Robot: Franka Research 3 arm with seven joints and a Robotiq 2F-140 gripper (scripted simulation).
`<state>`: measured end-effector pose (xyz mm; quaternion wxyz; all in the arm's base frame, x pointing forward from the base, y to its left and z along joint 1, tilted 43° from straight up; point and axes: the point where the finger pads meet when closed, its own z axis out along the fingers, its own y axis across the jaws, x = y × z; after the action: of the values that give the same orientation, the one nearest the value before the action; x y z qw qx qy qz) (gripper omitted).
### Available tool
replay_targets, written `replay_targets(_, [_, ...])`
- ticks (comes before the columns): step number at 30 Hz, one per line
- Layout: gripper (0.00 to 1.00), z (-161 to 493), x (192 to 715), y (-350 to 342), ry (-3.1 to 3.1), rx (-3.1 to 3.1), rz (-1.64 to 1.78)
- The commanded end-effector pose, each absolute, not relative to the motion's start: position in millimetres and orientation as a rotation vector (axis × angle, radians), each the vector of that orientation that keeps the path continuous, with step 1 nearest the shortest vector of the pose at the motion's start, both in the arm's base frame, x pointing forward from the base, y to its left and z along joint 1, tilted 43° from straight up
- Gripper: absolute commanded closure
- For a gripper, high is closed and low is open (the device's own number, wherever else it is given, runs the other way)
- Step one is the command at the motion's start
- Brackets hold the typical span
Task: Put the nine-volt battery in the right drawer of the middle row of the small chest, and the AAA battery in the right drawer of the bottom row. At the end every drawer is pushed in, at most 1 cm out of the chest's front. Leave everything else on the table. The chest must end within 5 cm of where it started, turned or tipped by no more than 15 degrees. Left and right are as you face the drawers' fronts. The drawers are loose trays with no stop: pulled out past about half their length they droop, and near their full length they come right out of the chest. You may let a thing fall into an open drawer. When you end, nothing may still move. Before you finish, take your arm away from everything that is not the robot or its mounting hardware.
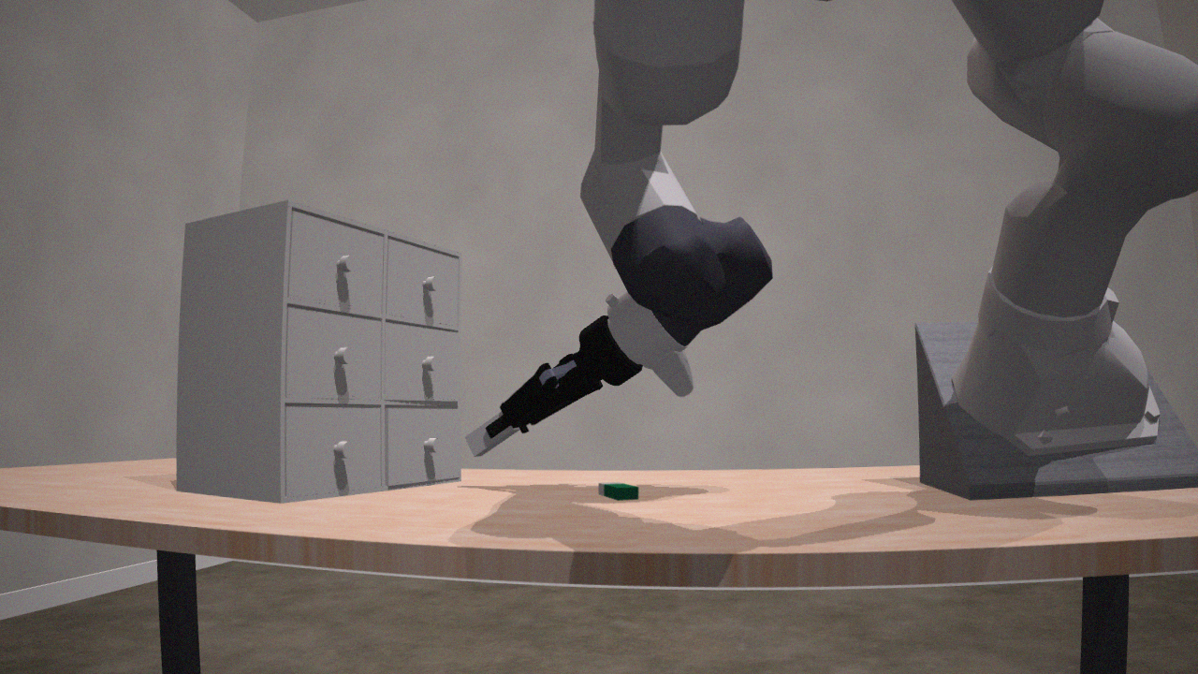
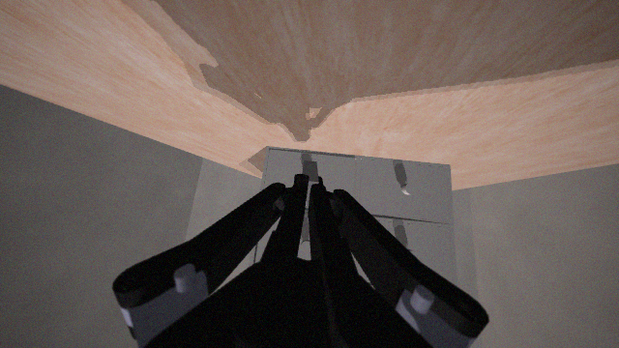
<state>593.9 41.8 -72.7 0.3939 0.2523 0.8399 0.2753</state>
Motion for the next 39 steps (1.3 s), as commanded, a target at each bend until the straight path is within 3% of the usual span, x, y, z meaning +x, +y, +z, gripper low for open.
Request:
replay_targets(1, [1.00,-69,593,43,2.122,0.617,0.696])
replay_targets(20, [1.00,8,551,-15,2.122,0.617,0.696])
replay_targets(39, [1.00,35,585,-11,2.108,-0.097,0.547])
